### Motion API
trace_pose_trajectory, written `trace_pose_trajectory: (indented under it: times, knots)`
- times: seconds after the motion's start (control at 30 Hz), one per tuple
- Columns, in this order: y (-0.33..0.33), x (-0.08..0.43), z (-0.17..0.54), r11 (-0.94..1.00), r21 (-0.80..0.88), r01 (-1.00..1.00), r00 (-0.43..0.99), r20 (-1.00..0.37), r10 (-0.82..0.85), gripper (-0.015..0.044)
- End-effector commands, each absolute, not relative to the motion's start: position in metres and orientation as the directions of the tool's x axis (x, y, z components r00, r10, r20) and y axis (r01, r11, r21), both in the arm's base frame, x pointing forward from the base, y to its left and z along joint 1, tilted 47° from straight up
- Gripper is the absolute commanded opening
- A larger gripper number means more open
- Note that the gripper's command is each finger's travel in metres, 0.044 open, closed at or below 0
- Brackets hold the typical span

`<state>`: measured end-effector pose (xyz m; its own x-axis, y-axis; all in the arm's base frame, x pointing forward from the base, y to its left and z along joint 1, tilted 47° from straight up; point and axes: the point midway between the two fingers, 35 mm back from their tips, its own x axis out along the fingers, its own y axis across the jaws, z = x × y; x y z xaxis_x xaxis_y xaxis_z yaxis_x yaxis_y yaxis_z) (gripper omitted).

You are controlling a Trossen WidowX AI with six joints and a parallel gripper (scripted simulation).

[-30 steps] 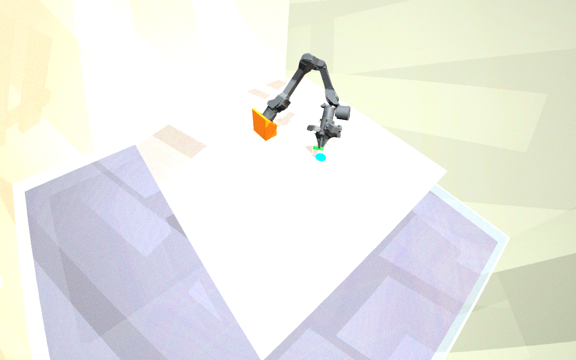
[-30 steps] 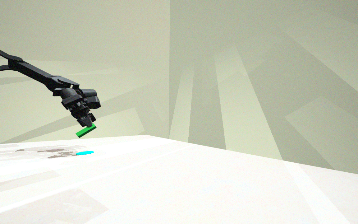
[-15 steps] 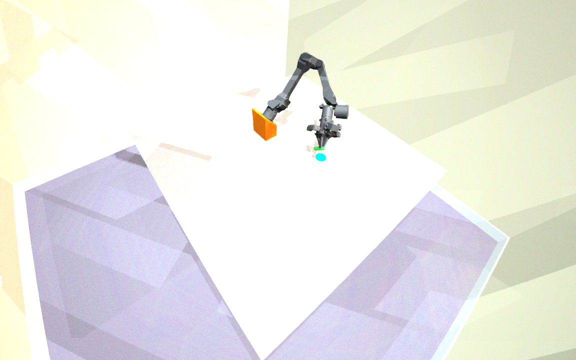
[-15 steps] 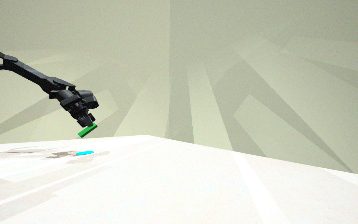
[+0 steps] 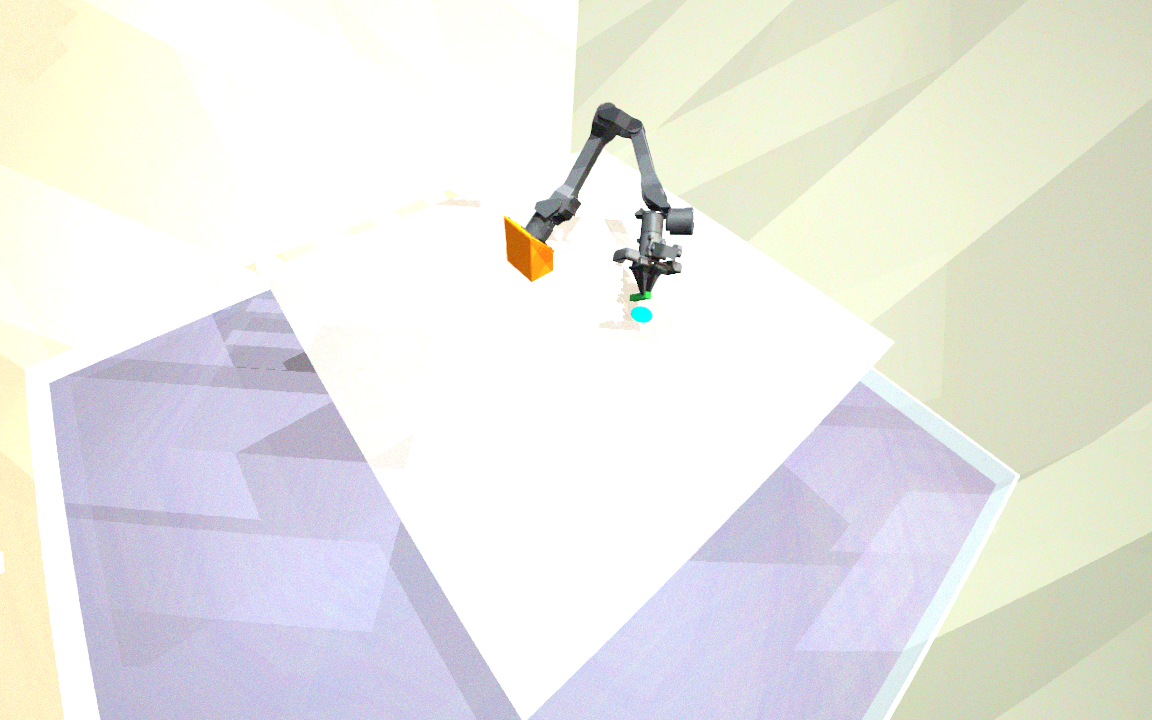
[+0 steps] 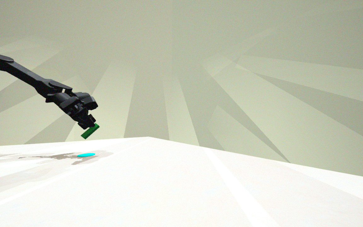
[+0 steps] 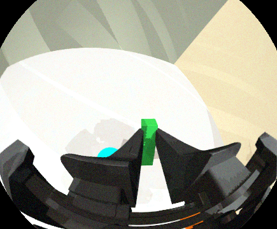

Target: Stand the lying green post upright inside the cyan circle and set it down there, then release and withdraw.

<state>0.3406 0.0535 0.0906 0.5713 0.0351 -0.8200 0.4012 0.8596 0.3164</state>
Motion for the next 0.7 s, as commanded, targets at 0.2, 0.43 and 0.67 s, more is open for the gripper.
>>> trace_pose_trajectory:
  times: [0.2,0.43,0.67]
  knots:
    - [0.053,0.3398,0.0943,0.845,0.333,0.419,0.624,-0.782,-0.002,0.0023]
    - [0.0534,0.3392,0.0969,0.835,0.348,0.427,0.656,-0.754,-0.021,0.0023]
    - [0.0538,0.3383,0.0998,0.824,0.365,0.433,0.688,-0.725,-0.04,0.0023]
